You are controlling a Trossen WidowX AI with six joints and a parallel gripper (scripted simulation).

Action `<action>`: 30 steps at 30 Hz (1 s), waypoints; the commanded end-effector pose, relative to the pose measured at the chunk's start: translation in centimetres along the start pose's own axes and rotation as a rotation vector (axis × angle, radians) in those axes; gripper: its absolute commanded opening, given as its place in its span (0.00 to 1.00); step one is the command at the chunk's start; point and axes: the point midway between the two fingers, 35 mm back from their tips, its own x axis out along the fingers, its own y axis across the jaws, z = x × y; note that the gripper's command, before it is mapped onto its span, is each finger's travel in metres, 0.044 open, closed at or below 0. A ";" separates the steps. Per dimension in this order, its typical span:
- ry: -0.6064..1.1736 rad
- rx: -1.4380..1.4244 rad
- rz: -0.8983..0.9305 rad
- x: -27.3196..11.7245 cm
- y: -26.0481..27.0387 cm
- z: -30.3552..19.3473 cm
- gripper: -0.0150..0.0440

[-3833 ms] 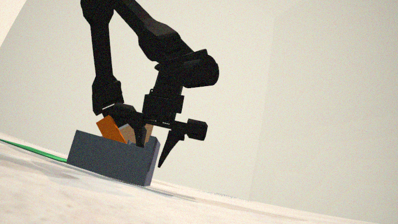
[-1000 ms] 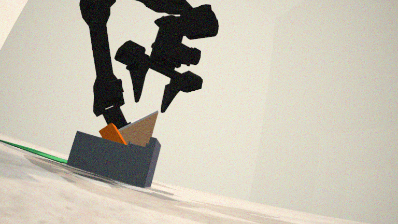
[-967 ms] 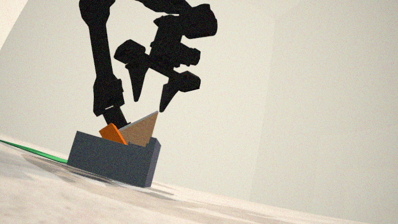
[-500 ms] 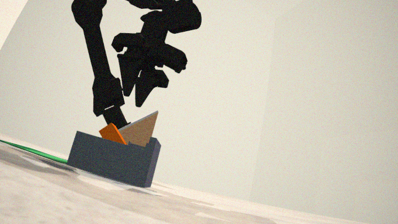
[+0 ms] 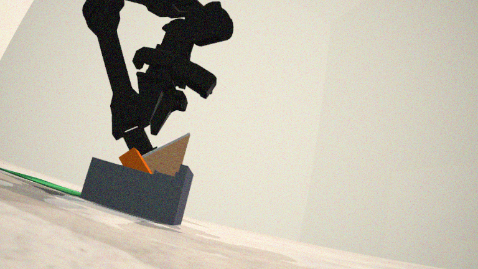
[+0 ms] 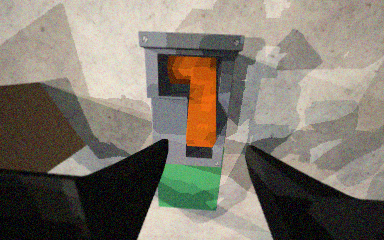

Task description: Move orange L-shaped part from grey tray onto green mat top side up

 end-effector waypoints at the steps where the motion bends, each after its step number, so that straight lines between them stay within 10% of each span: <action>1: 0.014 -0.009 0.005 1.9 0.2 -0.4 0.73; 30: 0.015 -0.009 0.004 6.0 0.2 -0.4 0.73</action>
